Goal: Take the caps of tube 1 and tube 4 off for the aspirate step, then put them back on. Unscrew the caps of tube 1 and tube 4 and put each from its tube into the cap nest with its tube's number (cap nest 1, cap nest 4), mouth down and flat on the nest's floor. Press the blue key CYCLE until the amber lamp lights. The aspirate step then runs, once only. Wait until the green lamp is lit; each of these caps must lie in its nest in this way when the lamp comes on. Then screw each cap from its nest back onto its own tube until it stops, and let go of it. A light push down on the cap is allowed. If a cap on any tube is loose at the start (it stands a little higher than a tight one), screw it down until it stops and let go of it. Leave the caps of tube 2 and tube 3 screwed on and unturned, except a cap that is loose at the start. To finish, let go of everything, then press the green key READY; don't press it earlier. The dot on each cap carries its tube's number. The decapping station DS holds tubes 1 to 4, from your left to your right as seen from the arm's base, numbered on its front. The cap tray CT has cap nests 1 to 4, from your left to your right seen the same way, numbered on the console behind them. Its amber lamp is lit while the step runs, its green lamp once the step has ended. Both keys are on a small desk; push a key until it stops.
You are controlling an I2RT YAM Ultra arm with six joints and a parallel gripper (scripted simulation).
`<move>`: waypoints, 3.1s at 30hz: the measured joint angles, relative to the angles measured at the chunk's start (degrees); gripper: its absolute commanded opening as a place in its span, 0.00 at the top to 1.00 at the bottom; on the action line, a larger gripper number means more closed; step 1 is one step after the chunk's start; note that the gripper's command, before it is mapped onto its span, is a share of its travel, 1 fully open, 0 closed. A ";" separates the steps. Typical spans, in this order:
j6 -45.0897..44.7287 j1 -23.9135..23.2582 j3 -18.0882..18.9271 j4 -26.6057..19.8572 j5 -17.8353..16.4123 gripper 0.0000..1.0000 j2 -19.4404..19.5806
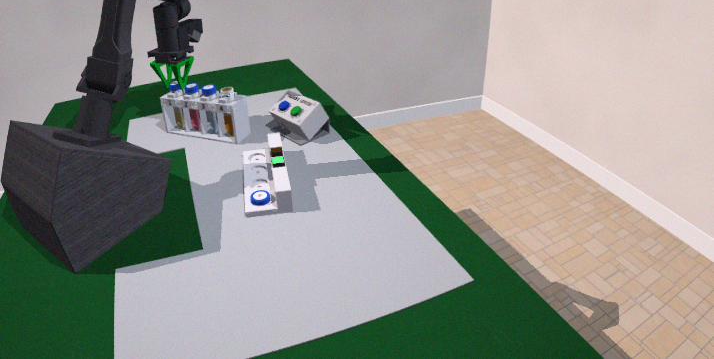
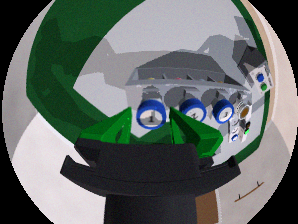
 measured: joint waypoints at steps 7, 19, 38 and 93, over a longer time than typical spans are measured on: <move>-10.25 0.00 0.00 0.00 0.00 0.51 0.02; -33.97 0.00 0.00 0.00 0.00 0.51 0.00; -42.58 0.00 -0.15 -0.09 0.02 1.00 -0.33; -10.23 -0.13 -0.33 0.07 -0.07 0.51 -0.33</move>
